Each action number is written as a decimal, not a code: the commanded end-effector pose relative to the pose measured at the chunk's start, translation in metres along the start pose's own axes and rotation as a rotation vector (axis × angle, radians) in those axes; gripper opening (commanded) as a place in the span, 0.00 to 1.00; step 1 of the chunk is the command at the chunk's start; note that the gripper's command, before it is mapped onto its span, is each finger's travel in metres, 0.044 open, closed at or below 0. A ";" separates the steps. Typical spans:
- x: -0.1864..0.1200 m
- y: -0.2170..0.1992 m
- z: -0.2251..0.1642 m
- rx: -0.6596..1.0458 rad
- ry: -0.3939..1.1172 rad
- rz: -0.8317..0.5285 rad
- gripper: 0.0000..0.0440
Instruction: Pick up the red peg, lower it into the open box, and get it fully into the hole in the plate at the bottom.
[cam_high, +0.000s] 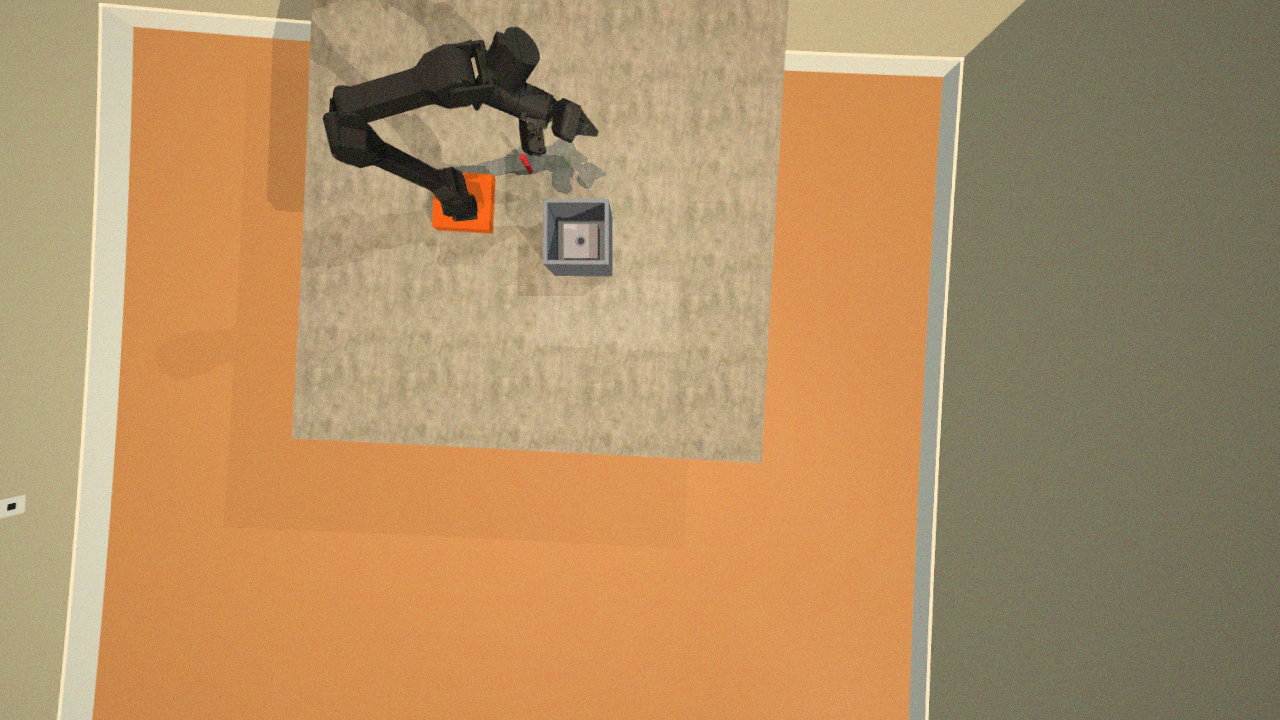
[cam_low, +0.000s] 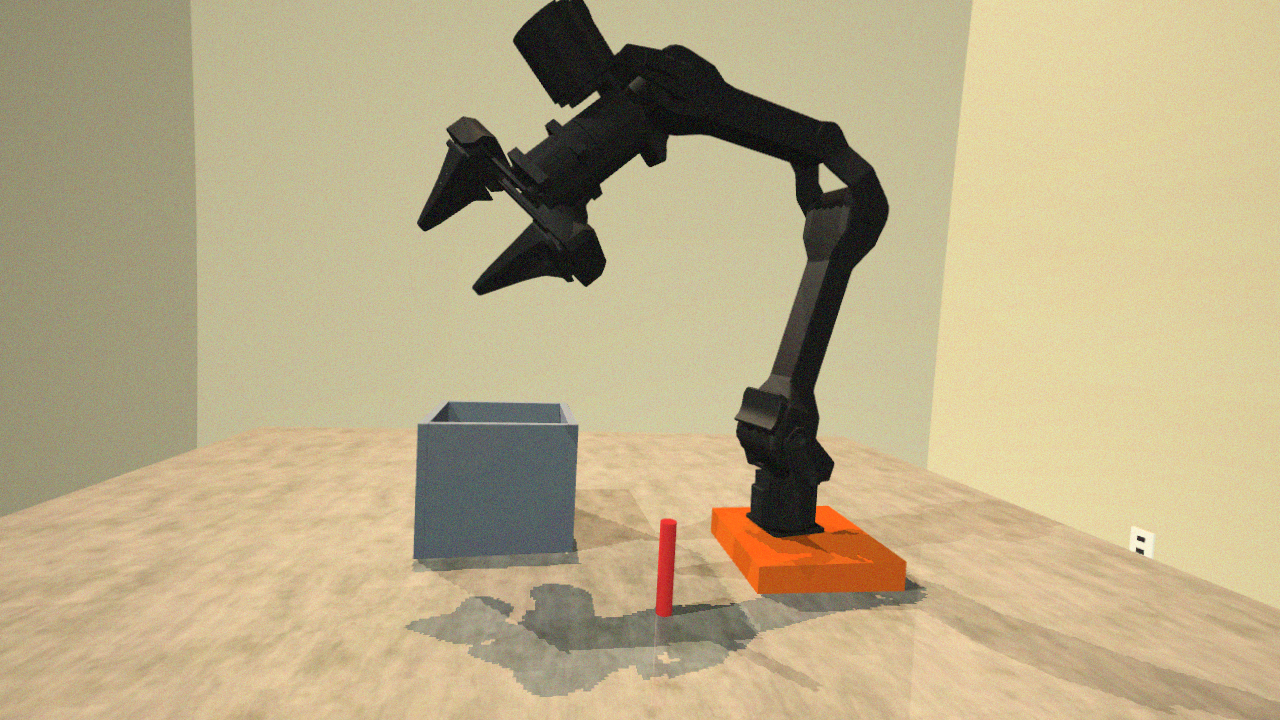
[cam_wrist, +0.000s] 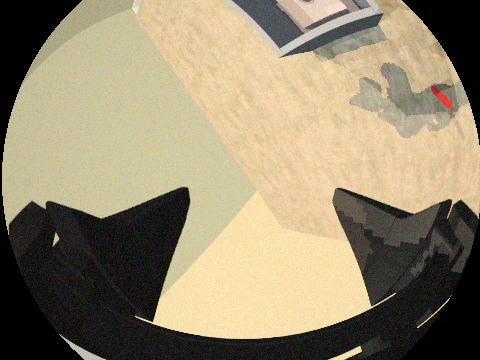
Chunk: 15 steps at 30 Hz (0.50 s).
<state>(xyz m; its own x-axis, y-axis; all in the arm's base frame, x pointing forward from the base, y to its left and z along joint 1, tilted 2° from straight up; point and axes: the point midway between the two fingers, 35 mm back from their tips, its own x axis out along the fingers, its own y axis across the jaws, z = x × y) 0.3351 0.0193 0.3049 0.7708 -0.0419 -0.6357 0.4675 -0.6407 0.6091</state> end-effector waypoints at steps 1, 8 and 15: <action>0.004 -0.023 0.000 -0.075 -0.002 -0.088 1.00; 0.008 -0.071 0.004 -0.230 -0.007 -0.275 1.00; 0.007 -0.119 0.013 -0.378 -0.019 -0.466 1.00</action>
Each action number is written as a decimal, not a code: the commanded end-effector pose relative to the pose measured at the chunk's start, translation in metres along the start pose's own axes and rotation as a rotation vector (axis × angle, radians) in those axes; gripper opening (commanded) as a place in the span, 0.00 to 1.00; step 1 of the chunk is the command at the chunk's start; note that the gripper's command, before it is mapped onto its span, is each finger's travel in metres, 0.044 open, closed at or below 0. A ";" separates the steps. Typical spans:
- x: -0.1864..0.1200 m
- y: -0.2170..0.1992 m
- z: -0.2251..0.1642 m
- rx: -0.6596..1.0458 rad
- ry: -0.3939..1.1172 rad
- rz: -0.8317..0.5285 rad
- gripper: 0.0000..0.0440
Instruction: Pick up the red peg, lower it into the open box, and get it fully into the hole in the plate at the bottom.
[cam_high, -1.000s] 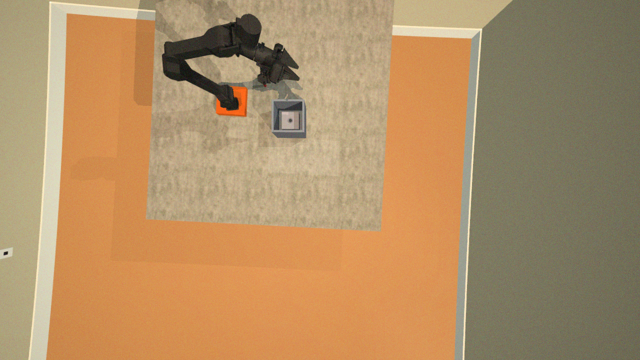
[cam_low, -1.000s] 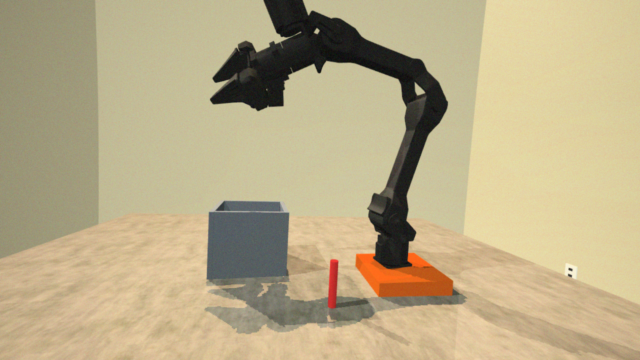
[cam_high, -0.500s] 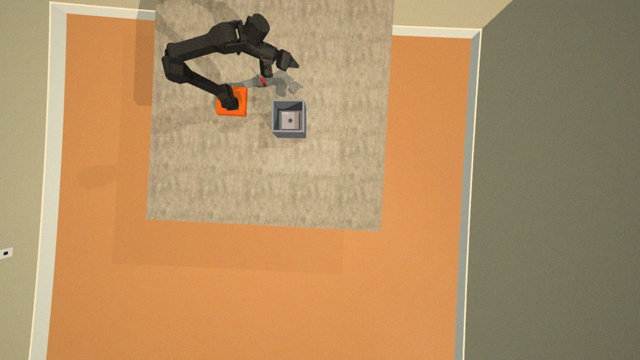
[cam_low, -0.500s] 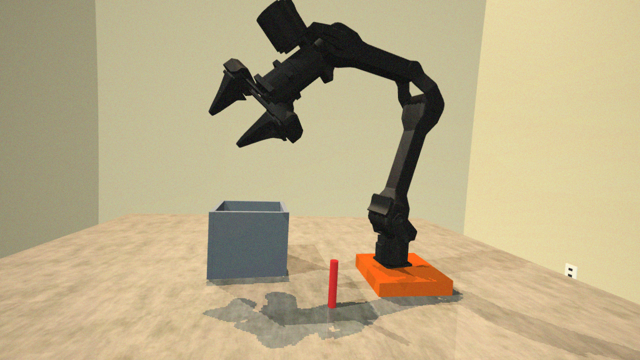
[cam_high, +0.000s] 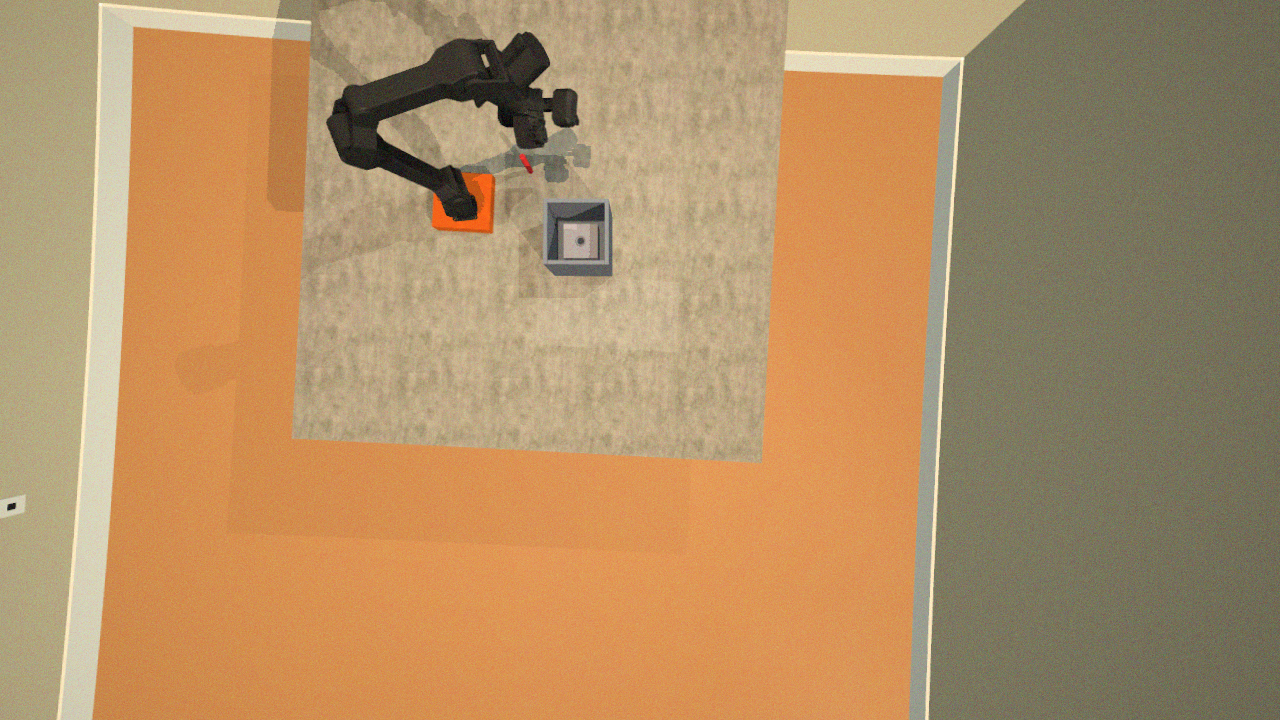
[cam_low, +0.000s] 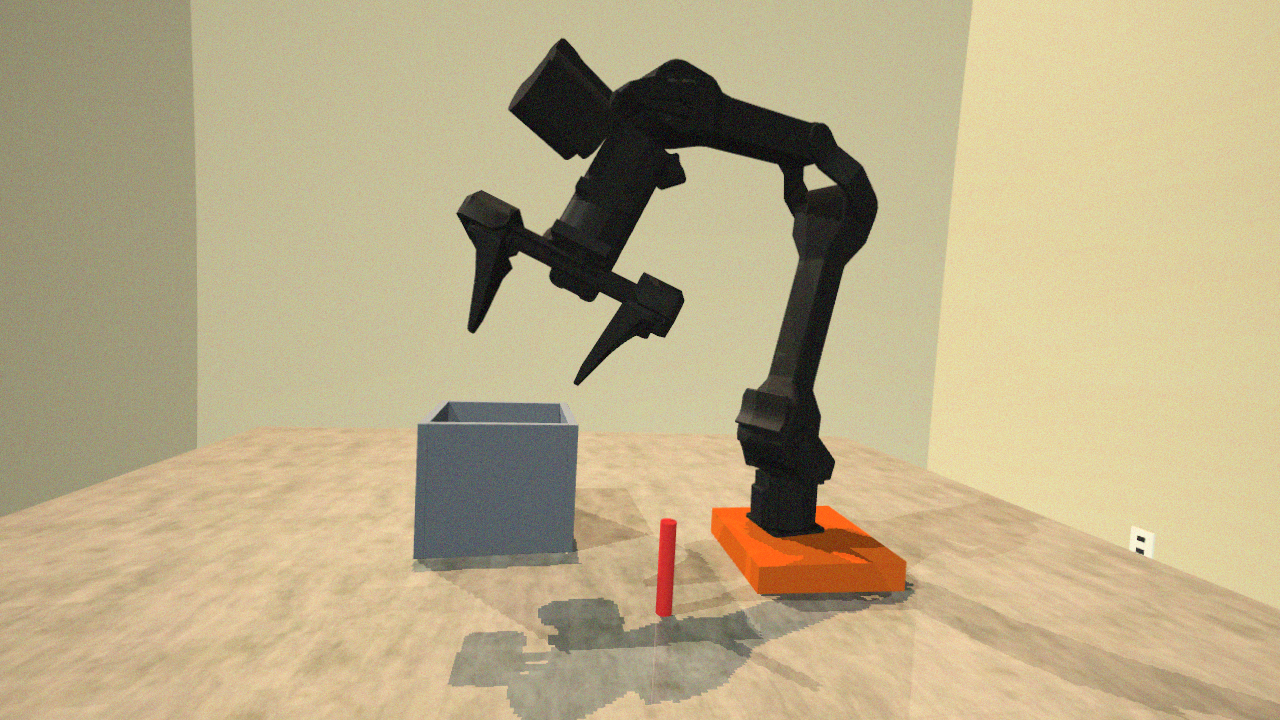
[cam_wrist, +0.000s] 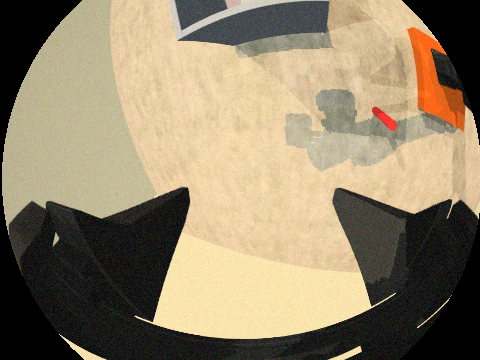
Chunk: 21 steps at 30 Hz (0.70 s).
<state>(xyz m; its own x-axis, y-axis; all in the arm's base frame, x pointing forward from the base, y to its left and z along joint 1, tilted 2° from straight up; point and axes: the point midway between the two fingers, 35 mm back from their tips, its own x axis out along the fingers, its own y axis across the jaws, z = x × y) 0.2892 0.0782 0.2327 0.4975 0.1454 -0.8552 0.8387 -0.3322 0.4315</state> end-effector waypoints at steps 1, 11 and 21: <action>0.008 -0.021 -0.001 -0.066 -0.005 -0.091 1.00; 0.024 -0.076 0.004 -0.232 -0.030 -0.333 1.00; 0.034 -0.117 0.017 -0.347 -0.048 -0.512 1.00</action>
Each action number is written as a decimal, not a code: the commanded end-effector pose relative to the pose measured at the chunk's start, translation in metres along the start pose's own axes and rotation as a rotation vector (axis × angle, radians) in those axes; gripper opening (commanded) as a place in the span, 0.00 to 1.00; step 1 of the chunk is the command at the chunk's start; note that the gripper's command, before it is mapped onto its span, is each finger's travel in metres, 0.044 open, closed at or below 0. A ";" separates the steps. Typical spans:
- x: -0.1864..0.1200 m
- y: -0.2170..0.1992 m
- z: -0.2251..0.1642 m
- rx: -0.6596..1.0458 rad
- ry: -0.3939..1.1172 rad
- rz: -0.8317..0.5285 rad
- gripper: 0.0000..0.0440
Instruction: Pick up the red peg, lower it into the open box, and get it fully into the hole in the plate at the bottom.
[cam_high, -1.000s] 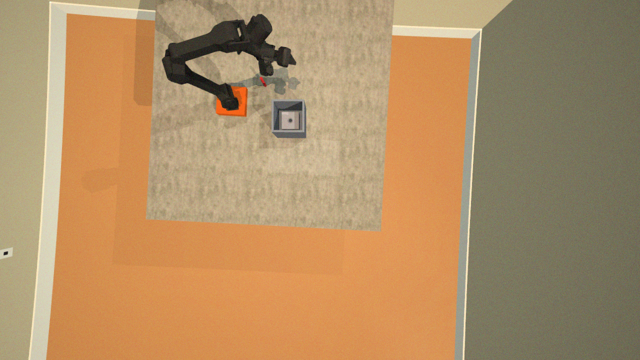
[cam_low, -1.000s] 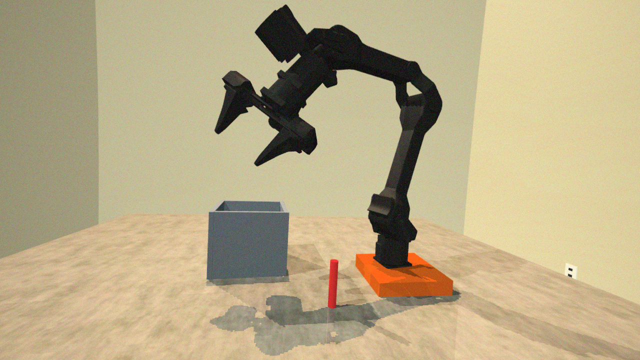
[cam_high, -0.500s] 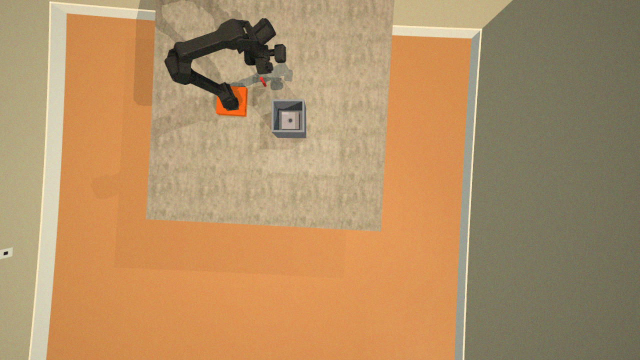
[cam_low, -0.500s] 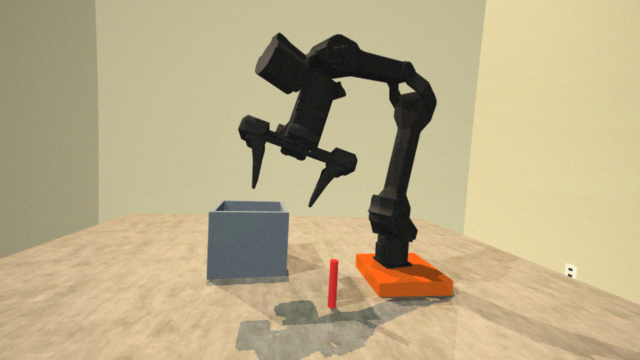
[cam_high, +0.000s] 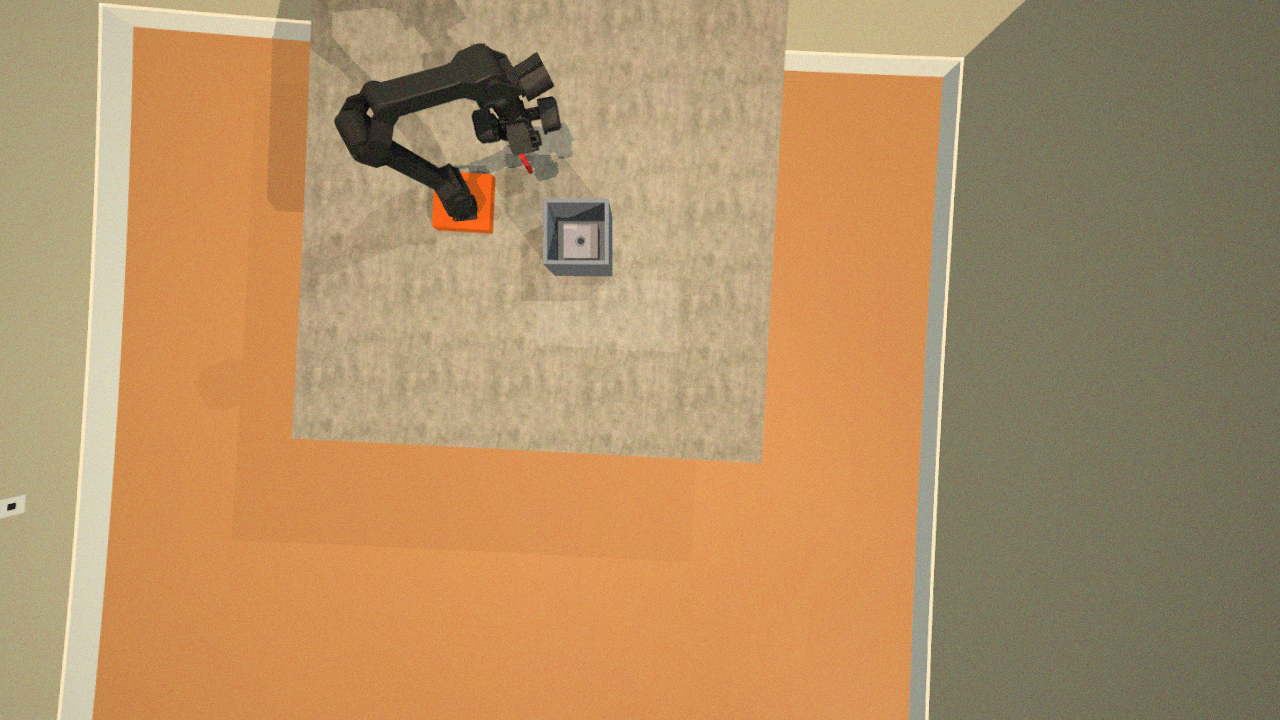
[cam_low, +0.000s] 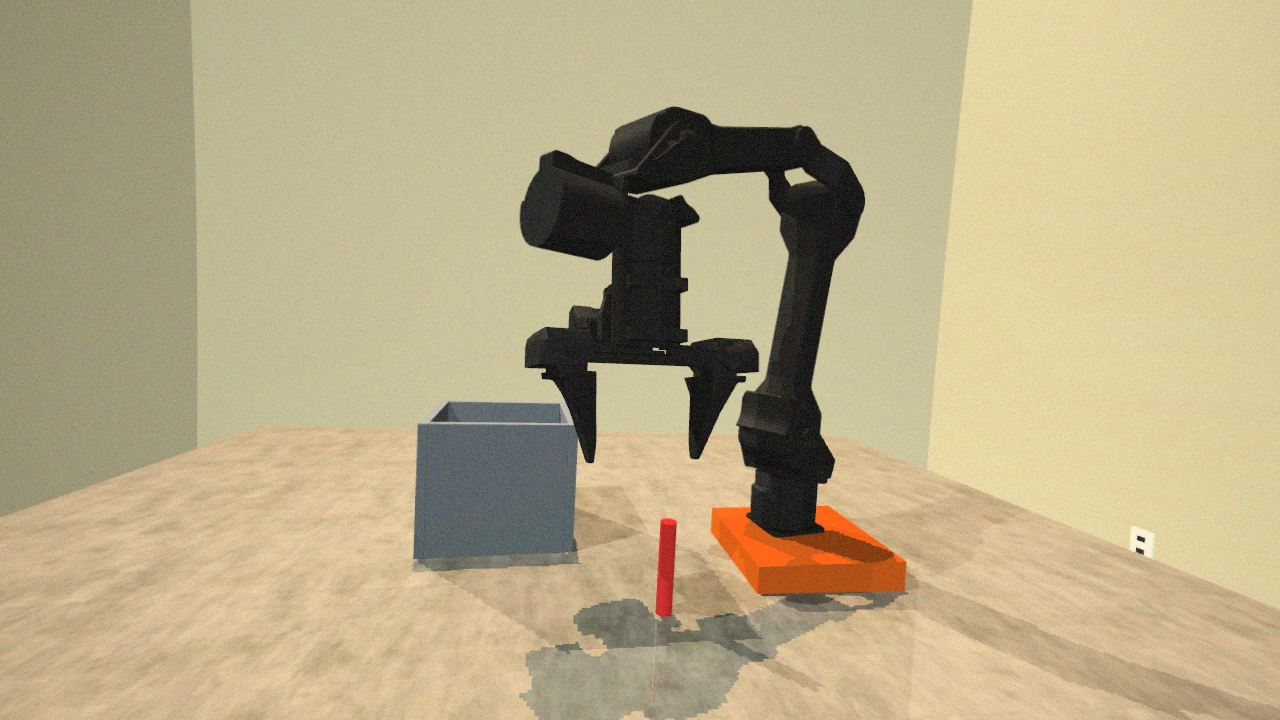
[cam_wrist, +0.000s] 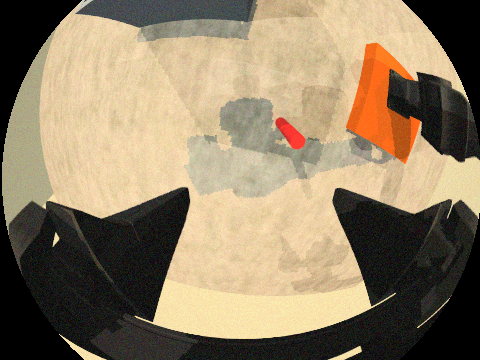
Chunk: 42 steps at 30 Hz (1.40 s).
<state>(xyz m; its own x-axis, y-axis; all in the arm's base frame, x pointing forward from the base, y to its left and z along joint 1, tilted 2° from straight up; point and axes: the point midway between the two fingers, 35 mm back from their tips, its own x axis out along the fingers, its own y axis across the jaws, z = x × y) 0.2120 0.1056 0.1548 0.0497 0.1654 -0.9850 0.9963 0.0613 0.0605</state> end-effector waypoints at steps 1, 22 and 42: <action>0.009 -0.011 0.001 -0.033 -0.001 -0.054 1.00; 0.075 -0.042 0.025 -0.077 -0.018 -0.189 1.00; 0.101 -0.037 0.029 -0.163 -0.028 -0.189 0.12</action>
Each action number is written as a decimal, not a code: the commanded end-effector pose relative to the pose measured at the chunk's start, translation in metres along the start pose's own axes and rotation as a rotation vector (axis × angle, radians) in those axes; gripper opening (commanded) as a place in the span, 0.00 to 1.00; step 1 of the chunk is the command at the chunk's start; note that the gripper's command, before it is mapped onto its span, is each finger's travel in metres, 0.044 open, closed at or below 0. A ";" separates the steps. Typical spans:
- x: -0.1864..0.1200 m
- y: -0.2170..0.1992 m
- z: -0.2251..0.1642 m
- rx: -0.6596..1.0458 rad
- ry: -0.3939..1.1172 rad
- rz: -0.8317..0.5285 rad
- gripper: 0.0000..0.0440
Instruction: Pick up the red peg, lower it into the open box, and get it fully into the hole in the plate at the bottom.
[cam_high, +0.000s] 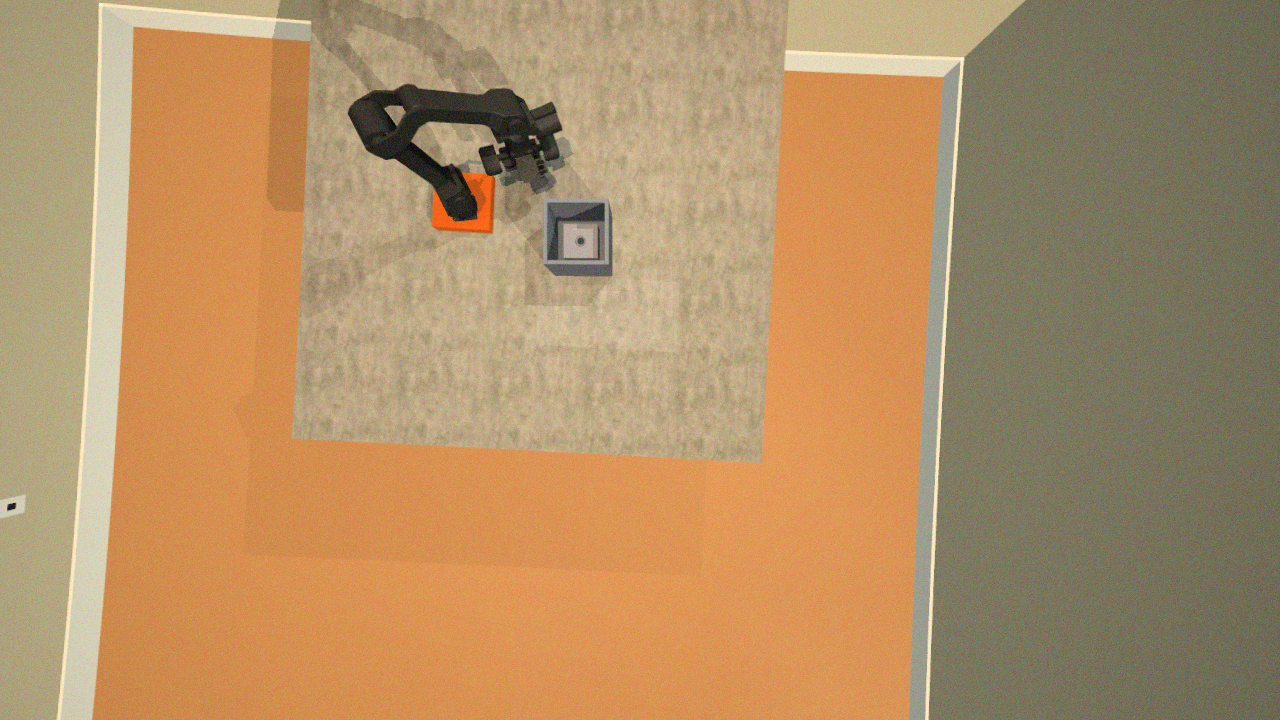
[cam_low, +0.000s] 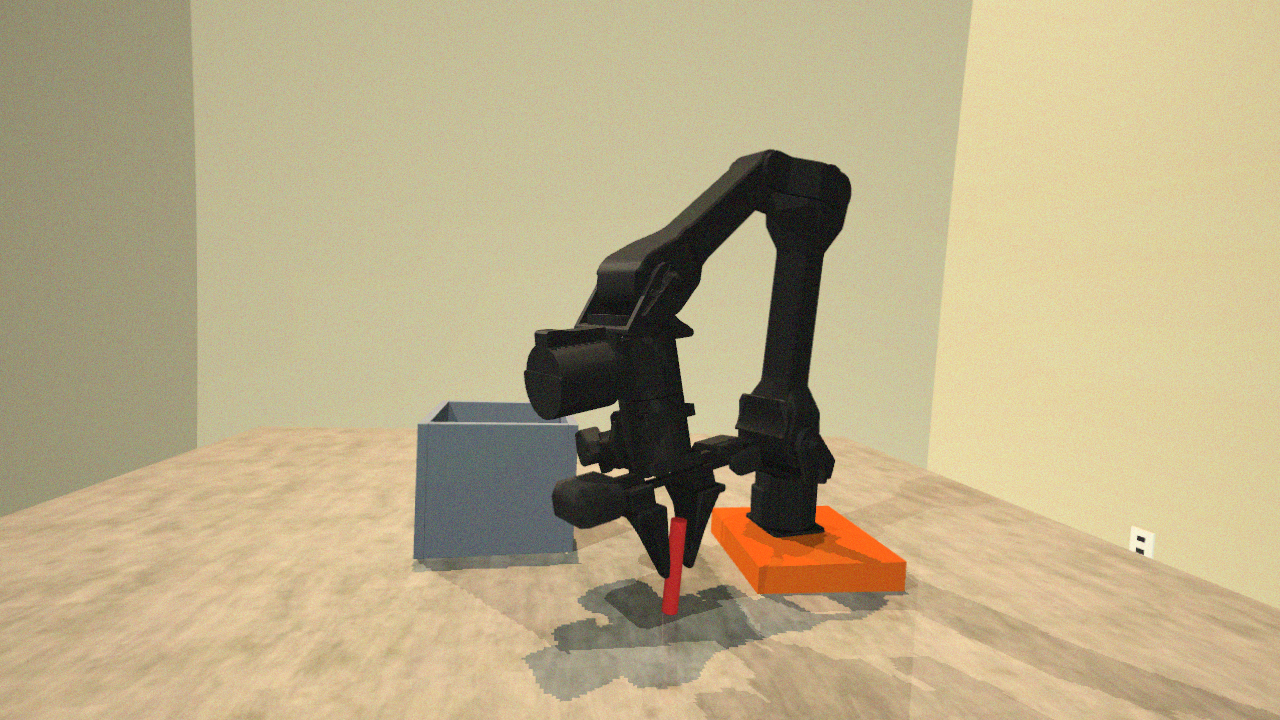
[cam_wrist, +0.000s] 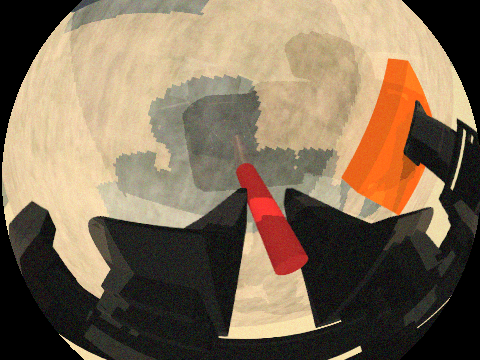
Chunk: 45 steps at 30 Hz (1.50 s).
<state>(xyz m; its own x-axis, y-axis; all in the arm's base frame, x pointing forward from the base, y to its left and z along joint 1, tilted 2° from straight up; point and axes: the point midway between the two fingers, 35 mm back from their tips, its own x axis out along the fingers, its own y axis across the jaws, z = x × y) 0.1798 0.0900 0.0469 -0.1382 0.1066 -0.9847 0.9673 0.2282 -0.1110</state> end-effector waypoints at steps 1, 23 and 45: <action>-0.002 0.003 -0.001 -0.028 0.002 0.008 0.06; -0.095 0.009 -0.001 -0.097 0.082 0.287 0.00; -0.173 0.004 0.059 -0.064 -0.096 0.442 0.00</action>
<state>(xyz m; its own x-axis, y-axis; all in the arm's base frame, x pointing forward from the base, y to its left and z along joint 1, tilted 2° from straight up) 0.2181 0.0235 0.2056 0.3046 0.1395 -0.9422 0.9119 0.2428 0.3308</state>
